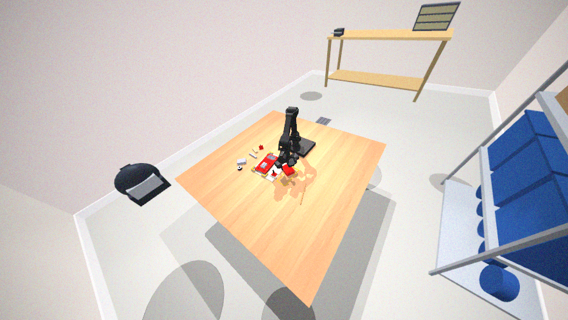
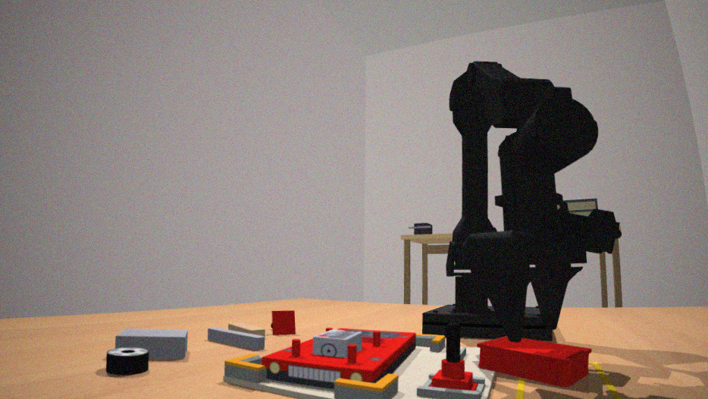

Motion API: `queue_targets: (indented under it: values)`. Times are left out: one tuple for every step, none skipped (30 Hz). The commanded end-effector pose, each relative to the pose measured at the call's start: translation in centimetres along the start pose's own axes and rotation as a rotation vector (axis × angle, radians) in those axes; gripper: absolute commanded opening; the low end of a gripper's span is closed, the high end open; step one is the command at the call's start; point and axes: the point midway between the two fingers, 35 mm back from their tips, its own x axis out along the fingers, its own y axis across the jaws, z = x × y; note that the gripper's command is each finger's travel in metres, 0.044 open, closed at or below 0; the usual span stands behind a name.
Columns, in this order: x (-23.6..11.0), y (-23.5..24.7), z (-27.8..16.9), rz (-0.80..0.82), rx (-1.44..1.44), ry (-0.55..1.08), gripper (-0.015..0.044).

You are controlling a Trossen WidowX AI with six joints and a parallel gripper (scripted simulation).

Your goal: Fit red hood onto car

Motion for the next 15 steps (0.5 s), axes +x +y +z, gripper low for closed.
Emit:
queue_targets:
  values:
    - [0.49,0.15,-0.21,0.002,-0.001,0.007,0.044]
    - [0.58,0.15,-0.21,0.002,-0.001,0.007,0.044]
    - [0.67,0.16,-0.22,0.002,-0.001,0.007,0.044]
    - [0.76,0.17,-0.23,0.002,-0.001,0.007,0.044]
    - [0.83,0.18,-0.23,0.002,-0.001,0.007,0.044]
    - [0.88,0.18,-0.23,0.002,-0.001,0.007,0.044]
    - [0.89,0.18,-0.23,0.002,-0.001,0.007,0.044]
    - [0.9,0.18,-0.23,0.002,-0.001,0.007,0.044]
    - [0.92,0.18,-0.23,0.002,-0.001,0.007,0.044]
    - [0.94,0.18,-0.23,0.002,-0.001,0.007,0.044]
    - [0.97,0.18,-0.23,0.002,-0.001,0.007,0.044]
    - [1.01,0.18,-0.23,0.002,-0.001,0.007,0.044]
    - [1.06,0.18,-0.23,0.002,-0.001,0.007,0.044]
    - [1.11,0.18,-0.23,0.002,-0.001,0.007,0.044]
    - [1.16,0.18,-0.23,0.002,-0.001,0.007,0.044]
